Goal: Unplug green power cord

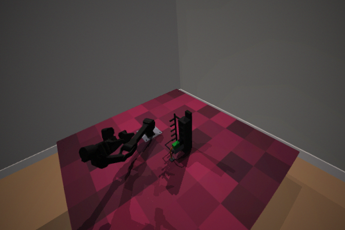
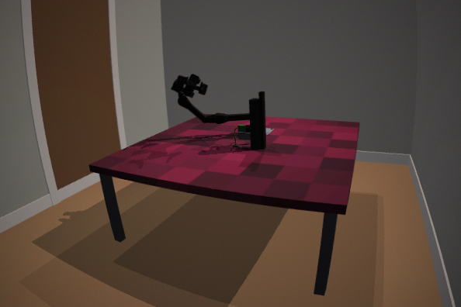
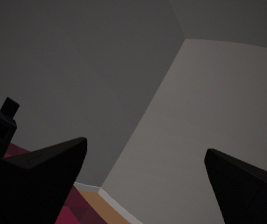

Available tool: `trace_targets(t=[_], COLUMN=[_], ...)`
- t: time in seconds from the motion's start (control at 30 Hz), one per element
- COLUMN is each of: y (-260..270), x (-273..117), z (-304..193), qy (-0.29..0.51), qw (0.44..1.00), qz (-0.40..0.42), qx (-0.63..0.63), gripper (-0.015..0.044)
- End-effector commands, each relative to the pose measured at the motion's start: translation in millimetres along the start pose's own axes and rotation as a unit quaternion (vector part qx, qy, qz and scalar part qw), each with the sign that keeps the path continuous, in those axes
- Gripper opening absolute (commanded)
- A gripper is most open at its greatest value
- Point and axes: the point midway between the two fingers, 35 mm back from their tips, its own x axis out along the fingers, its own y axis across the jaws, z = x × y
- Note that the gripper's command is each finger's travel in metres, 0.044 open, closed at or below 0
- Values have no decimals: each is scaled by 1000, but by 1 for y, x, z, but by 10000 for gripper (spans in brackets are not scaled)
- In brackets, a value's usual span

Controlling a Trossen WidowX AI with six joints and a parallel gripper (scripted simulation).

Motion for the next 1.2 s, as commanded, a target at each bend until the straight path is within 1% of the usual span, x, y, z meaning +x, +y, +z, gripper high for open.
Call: trace_targets(t=[0.0,0.1,0.27,0.37,0.53,0.67,0.77,0.87,0.97,1.17], y=[0,7,25,35,75,116,148,181,210,251], x=[1,11,4,3,9,27,47,71,99,150], z=[1,16,91,129,194,234,253,262,260,229], qy=[-1,-8,6,15,49,90,130,177,228,331], qw=[1000,1000,1000,999,998,995,990,982,969,928], qz=[1,14,13,2,0,-2,-6,-15,-29,-76], qx=[1,17,17,34,33,39,50,68,93,156], gripper=[374,295,164,160,160,160,160,160,160,160])
